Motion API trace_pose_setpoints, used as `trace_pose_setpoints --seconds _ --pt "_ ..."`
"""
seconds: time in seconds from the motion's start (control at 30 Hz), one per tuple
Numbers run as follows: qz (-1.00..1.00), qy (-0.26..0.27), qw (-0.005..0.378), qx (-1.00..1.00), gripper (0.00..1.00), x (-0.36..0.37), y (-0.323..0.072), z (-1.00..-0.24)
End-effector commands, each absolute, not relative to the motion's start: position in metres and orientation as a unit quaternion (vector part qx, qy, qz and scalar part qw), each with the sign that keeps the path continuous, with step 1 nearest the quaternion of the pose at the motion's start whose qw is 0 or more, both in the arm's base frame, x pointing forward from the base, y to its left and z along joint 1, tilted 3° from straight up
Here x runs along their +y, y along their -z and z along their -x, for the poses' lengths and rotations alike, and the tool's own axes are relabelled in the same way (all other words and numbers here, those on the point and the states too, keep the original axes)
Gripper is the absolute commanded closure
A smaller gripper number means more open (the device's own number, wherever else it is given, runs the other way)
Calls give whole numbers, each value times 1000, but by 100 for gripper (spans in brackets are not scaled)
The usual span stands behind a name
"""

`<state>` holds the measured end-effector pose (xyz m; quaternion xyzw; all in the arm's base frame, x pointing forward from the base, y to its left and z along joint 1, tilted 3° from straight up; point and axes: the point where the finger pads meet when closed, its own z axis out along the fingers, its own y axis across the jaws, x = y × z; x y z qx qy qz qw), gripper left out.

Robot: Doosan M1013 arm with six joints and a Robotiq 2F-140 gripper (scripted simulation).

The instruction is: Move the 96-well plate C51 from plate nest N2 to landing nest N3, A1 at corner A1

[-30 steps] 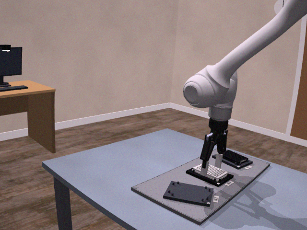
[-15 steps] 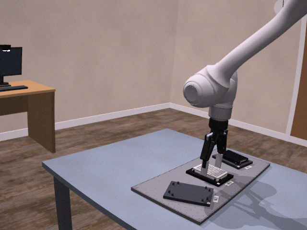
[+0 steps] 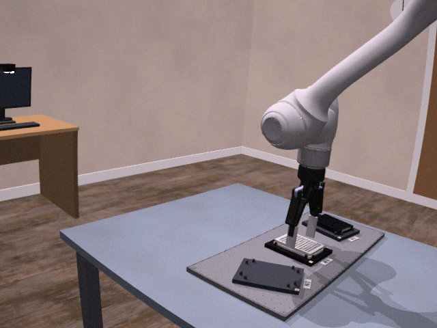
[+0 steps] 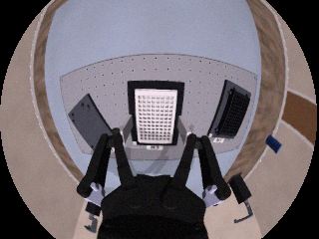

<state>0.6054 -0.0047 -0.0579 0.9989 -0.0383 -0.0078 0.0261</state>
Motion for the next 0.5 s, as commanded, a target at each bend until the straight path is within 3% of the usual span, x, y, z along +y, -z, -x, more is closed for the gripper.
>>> trace_pose_setpoints --seconds 0.0,0.47 --pt "-999 8 26 -38 34 -4 53 -605" --pt "-999 8 26 -38 34 -4 36 -606"
